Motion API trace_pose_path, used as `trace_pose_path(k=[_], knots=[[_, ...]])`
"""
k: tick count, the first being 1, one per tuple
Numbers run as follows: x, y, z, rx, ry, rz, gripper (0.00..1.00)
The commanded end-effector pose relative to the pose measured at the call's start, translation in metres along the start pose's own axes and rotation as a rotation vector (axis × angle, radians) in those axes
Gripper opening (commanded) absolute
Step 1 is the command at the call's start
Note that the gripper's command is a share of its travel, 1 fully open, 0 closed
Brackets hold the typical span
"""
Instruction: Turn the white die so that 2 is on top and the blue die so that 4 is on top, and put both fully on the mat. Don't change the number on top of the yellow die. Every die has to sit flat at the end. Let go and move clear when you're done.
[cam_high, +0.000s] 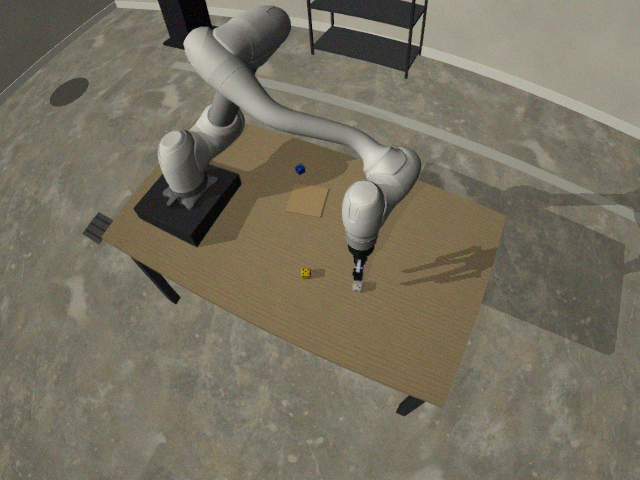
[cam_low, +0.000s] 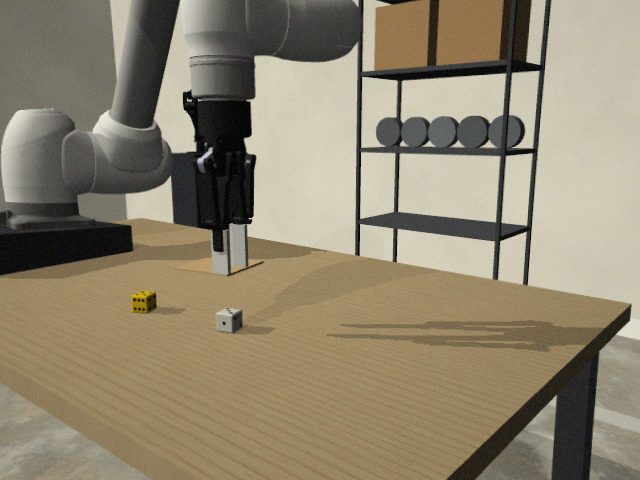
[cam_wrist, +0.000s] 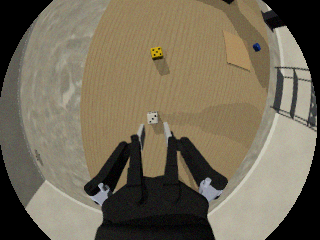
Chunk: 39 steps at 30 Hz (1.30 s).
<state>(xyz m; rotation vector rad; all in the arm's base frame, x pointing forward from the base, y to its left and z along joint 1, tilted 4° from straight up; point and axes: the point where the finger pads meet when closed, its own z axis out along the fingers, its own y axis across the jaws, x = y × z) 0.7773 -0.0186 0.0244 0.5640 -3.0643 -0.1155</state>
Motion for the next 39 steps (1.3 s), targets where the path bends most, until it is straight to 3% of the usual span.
trace_pose_path(k=[1, 23, 39], knots=[[0.003, -0.003, 0.003, 0.003, 0.005, 0.004, 0.35], [0.003, -0.003, 0.007, 0.003, 0.005, 0.004, 0.35], [0.003, -0.003, 0.026, 0.003, 0.005, 0.005, 0.35]])
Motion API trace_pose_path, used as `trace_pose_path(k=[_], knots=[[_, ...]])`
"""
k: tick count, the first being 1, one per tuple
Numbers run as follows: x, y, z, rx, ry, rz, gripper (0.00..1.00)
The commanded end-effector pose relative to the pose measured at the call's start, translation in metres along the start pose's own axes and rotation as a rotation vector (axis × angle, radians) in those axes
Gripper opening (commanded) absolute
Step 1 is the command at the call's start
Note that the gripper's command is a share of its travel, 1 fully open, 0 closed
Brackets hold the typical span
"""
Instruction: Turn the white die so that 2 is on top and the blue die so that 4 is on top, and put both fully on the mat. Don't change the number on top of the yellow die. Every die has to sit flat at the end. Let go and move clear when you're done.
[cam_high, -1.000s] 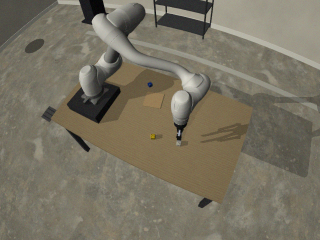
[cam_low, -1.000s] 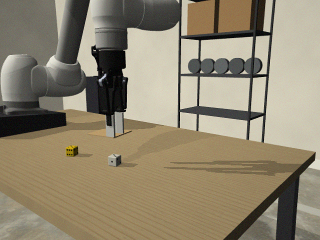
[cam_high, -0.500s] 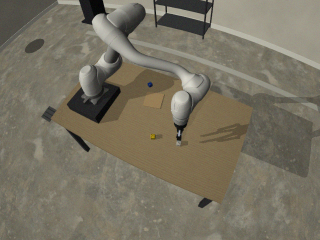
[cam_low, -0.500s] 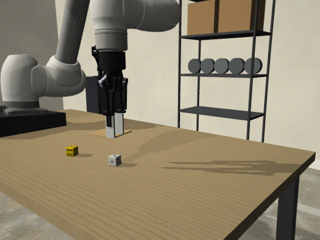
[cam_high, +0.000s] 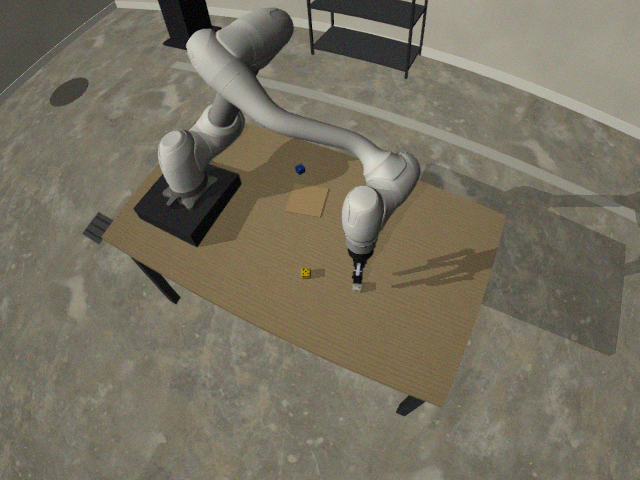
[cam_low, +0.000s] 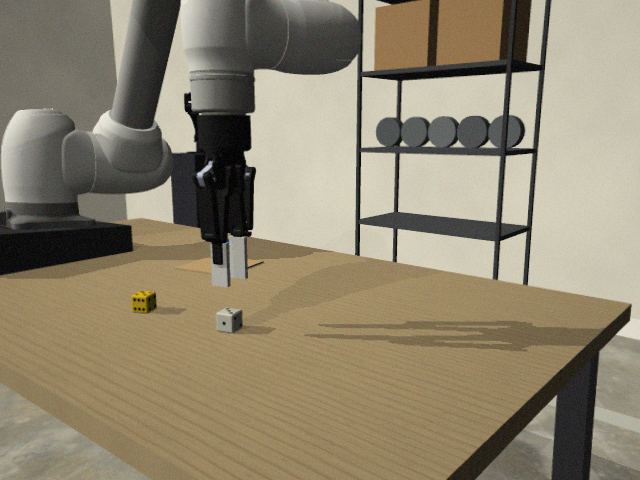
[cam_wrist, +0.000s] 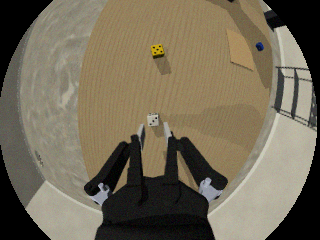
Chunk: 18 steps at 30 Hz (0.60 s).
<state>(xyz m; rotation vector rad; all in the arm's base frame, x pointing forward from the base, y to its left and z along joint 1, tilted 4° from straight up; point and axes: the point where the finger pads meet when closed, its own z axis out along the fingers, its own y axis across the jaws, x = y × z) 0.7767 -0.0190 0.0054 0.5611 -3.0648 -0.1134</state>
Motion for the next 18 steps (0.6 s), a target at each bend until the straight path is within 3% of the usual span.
trace_pose_path(k=[1, 18], knots=[[0.002, -0.002, 0.007, 0.001, 0.005, 0.003, 0.35], [0.002, -0.002, 0.029, 0.001, 0.005, 0.003, 0.35]])
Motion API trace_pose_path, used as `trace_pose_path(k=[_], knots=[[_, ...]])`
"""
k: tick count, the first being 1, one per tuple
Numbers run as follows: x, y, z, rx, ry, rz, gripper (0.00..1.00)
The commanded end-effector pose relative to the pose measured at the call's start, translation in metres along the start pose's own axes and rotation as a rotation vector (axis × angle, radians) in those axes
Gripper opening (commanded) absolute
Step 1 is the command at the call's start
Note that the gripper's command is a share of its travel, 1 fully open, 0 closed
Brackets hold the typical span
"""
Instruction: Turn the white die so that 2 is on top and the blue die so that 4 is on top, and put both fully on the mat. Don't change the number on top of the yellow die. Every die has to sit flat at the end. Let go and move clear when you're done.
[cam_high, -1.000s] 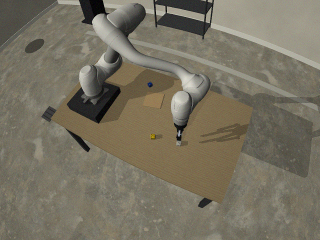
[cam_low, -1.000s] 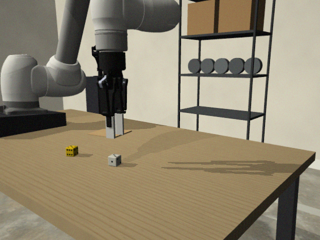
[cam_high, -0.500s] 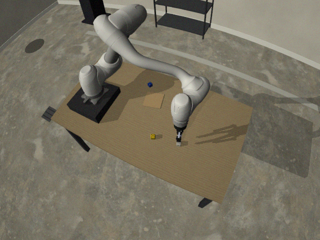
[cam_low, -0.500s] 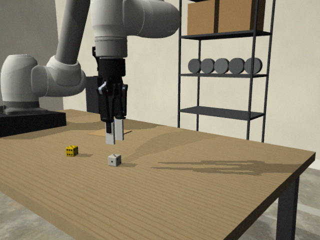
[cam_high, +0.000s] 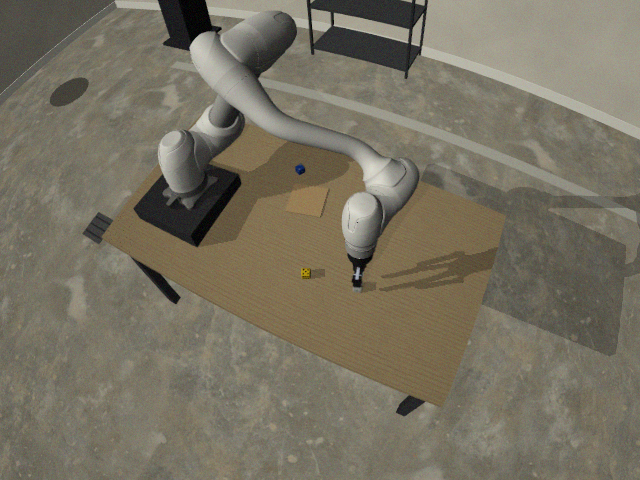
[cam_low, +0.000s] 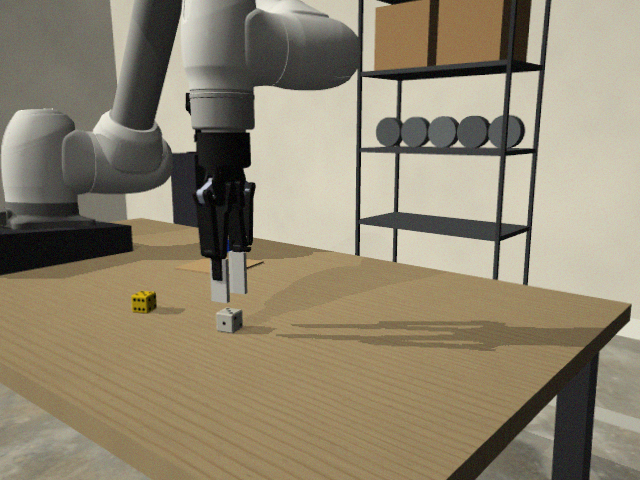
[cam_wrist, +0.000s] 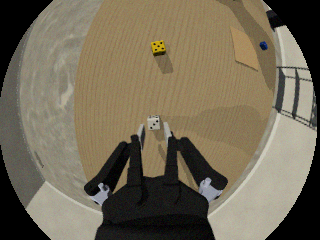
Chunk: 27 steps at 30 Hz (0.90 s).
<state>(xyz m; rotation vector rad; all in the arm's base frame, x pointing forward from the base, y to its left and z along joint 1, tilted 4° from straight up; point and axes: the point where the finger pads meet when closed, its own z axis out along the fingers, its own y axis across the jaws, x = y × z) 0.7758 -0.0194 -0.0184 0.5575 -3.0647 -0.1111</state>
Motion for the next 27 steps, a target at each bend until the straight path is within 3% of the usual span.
trace_pose_path(k=[1, 27], knots=[[0.0014, 0.0001, 0.0062, 0.0, 0.004, 0.0, 0.35], [0.0014, 0.0001, 0.0133, 0.0, 0.004, 0.0, 0.35]])
